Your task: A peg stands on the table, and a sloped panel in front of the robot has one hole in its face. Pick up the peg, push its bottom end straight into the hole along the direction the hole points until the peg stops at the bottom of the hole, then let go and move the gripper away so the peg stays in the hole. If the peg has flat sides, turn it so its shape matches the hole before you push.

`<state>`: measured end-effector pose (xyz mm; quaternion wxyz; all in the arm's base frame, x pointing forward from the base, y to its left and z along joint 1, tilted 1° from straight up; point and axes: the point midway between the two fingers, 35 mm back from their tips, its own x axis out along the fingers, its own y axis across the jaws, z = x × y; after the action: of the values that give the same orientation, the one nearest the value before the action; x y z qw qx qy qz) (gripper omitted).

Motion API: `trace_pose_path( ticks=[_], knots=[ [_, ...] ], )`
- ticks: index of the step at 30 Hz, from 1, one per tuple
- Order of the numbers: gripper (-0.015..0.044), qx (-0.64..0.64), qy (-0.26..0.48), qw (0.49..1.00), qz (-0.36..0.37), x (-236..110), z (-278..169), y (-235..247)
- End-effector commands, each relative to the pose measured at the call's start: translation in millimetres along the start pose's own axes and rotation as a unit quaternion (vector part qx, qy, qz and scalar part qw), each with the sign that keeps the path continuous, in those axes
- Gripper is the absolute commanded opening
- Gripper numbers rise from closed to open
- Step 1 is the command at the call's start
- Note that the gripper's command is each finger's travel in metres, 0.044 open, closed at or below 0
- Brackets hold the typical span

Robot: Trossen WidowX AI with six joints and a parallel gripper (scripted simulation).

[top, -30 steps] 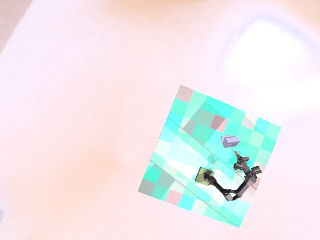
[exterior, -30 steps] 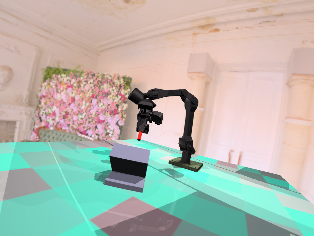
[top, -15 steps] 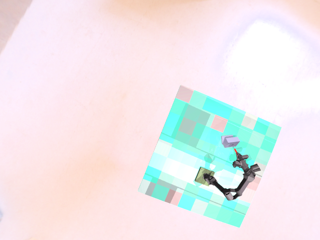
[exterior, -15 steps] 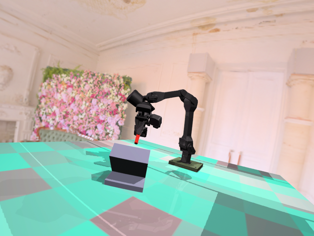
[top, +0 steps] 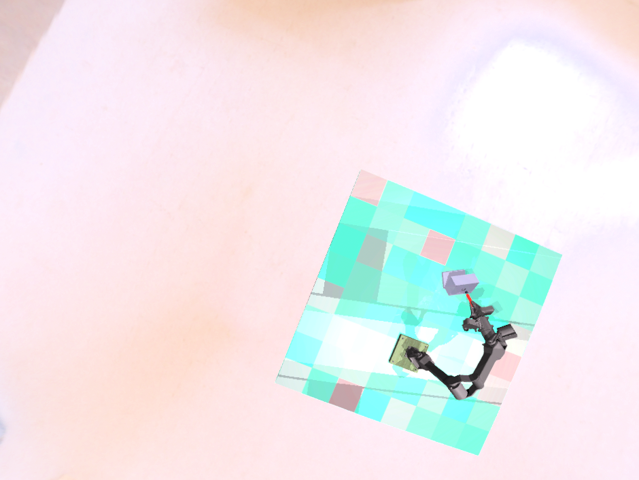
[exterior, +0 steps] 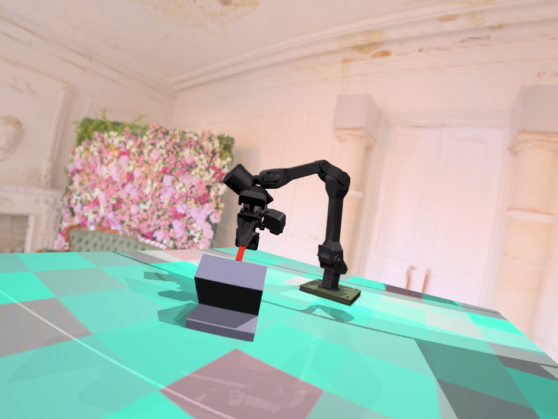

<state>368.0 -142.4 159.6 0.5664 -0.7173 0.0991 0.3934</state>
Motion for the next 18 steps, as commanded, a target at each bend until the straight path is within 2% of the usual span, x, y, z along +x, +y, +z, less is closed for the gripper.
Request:
trace_pose_path(
  ticks=[1, 18],
  knots=[
    [0.0, 0.003, 0.0, 1.0, 0.003, 3.2, 0.3, 3.0],
    [0.0, 0.0, 0.0, 1.0, 0.002, 21.7, 0.4, 1.8]
  ],
)
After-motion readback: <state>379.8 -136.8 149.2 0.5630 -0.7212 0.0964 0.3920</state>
